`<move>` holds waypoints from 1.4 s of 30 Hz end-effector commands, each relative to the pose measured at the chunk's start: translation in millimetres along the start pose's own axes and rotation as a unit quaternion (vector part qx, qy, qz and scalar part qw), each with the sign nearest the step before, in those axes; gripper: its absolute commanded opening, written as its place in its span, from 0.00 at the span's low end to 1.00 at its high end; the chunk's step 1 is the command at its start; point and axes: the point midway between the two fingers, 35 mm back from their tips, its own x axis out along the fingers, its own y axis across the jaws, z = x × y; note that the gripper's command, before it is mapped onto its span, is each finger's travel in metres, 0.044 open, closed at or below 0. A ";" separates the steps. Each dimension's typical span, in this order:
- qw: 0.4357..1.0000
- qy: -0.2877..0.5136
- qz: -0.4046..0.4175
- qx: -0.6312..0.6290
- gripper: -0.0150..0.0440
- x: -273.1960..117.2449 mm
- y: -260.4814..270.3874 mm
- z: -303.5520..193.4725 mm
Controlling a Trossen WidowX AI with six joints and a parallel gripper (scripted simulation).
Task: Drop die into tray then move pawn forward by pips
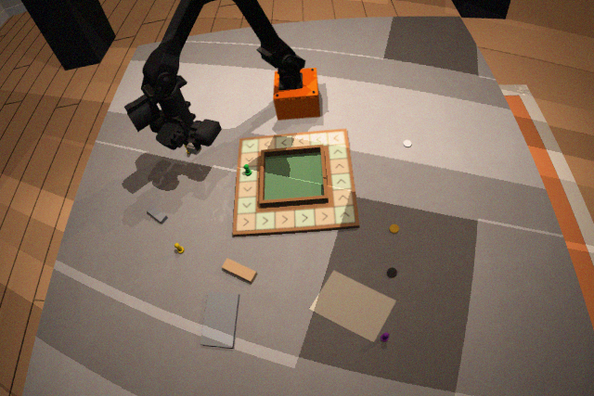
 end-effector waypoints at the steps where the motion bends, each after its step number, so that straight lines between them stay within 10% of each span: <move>1: 1.000 -0.002 -0.003 0.002 0.25 -29.4 0.7 2.2; 42: 0.993 -0.005 0.006 -0.114 0.25 -47.2 164.7 16.7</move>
